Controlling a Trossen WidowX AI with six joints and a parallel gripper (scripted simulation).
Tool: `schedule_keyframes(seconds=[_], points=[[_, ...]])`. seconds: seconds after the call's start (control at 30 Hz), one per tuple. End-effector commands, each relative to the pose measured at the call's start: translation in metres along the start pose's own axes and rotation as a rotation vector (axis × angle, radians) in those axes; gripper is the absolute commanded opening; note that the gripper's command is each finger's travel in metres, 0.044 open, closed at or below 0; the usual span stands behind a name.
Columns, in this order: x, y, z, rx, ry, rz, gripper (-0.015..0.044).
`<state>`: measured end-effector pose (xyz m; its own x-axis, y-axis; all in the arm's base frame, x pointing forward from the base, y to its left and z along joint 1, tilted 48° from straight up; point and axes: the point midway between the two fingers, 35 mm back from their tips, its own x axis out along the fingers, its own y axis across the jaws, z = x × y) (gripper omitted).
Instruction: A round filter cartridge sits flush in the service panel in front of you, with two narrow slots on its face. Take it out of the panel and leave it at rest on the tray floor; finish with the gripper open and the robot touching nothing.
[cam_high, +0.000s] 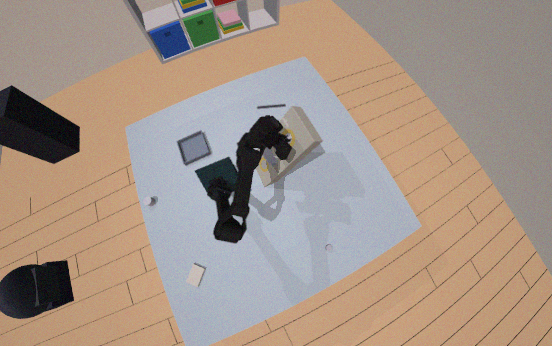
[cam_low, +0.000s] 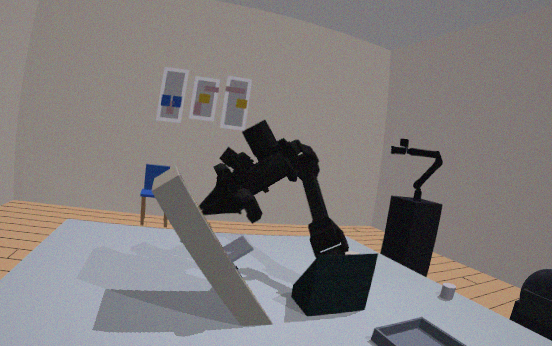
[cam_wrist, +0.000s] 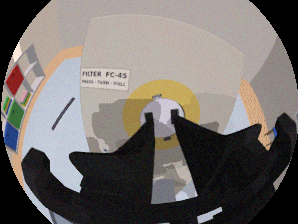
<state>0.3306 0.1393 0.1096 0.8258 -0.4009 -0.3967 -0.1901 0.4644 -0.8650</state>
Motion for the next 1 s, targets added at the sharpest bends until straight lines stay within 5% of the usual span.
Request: schedule_keyframes(seconds=[0.0,0.97], points=[[0.001,0.001,0.000,-0.005,-0.002,0.005,0.0098],[0.014,0.001,0.000,-0.005,-0.003,0.004,0.0098]])
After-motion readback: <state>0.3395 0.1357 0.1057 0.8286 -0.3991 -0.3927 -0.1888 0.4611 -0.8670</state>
